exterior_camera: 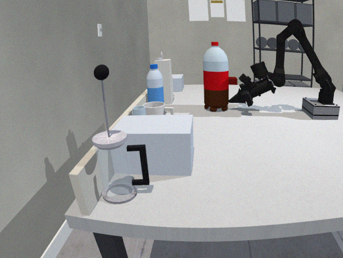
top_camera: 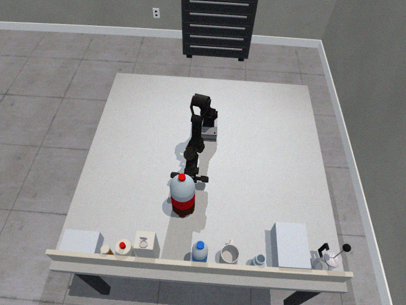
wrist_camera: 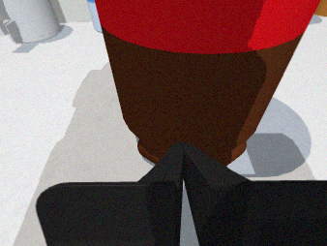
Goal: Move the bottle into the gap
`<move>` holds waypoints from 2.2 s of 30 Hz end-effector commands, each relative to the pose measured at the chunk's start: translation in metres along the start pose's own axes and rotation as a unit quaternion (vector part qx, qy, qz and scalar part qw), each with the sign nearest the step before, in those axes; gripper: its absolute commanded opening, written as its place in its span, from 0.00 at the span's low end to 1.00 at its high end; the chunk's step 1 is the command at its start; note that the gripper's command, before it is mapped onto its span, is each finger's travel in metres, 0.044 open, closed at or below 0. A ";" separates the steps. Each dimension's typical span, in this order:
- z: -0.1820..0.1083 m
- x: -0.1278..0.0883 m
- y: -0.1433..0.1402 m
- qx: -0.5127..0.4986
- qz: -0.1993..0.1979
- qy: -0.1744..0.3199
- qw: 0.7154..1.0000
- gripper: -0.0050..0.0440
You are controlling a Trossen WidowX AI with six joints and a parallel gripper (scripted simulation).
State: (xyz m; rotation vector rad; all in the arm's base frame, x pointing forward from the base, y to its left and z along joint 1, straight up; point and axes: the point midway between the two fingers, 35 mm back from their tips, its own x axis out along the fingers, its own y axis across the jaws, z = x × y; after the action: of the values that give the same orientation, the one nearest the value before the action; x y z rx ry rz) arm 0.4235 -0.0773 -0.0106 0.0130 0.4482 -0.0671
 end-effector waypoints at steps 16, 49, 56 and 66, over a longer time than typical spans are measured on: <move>0.014 0.010 -0.010 -0.002 -0.006 -0.014 1.000 0.00; 0.018 0.018 -0.022 -0.002 -0.007 -0.015 1.000 0.00; 0.025 0.023 -0.020 -0.002 -0.005 -0.019 1.000 0.00; 0.027 0.031 -0.020 -0.002 -0.005 -0.017 1.000 0.00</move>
State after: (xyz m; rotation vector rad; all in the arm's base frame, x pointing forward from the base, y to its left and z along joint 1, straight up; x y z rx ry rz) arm 0.4512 -0.1003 -0.0104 0.0125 0.4471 -0.0778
